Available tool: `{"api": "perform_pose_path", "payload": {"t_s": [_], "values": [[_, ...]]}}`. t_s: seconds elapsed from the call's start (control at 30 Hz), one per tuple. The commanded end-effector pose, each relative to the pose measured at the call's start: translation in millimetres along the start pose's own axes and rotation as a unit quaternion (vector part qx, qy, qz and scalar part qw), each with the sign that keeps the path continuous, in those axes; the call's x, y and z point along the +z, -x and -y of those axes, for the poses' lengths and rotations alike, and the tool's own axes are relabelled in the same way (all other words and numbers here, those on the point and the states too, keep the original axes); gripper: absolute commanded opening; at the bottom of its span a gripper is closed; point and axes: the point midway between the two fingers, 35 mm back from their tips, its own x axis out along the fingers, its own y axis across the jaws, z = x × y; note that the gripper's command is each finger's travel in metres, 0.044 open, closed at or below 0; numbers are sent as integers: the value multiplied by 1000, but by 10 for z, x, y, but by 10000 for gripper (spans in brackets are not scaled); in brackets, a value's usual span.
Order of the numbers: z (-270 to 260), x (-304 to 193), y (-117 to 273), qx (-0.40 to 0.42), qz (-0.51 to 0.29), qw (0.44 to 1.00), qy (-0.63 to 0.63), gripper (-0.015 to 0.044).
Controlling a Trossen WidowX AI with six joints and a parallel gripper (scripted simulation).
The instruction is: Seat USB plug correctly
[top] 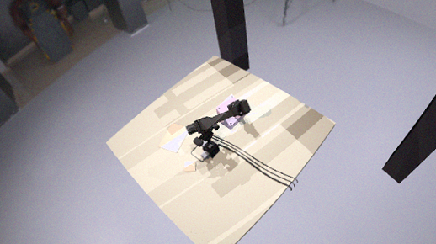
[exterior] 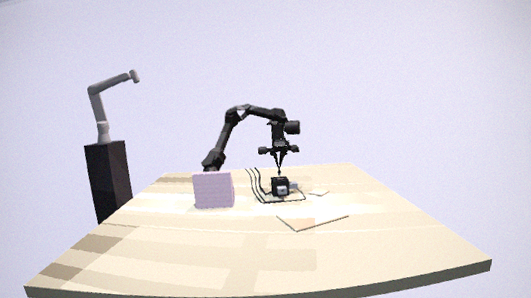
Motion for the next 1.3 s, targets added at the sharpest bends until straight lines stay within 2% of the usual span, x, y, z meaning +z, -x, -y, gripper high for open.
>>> {"api": "perform_pose_path", "payload": {"t_s": [0.0, 1.27], "values": [[-4, -4, -7, 1, -3, 1000, 3, 0], [-5, -26, -52, 1, -14, 1000, 7, 0]]}}
